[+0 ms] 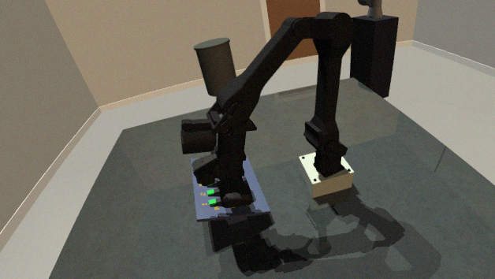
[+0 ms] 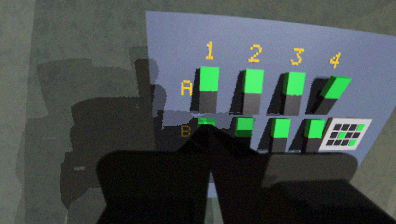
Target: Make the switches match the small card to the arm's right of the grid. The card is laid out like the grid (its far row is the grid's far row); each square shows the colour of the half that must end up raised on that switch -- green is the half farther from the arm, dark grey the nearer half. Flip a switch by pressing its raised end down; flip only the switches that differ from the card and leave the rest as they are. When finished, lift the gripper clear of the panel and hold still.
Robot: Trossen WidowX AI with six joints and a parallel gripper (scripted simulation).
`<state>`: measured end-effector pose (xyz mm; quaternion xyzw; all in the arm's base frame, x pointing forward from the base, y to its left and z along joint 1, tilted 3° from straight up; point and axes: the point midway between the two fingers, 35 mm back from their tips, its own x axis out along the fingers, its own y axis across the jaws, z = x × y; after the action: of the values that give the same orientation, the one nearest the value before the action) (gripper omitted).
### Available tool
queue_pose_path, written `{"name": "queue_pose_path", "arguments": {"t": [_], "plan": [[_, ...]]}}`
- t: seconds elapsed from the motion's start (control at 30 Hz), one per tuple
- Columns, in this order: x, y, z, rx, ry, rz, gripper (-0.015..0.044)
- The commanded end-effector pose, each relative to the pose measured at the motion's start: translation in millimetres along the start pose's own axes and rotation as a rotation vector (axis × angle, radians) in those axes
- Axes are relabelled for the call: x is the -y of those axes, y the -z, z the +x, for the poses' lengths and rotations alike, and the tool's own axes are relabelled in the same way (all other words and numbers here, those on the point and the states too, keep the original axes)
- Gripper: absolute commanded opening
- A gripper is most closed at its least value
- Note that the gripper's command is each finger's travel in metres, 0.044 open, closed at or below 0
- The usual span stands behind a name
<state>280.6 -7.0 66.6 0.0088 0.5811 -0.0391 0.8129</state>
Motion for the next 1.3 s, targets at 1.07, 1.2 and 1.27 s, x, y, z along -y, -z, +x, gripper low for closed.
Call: {"name": "queue_pose_path", "arguments": {"t": [1.07, 1.2, 1.27], "plan": [[0.3, 0.9, 4.6, -0.002, 0.002, -0.002, 0.0], [0.3, 0.9, 5.1, -0.002, 0.002, -0.002, 0.0], [0.3, 0.9, 5.4, -0.002, 0.002, -0.002, 0.0]]}}
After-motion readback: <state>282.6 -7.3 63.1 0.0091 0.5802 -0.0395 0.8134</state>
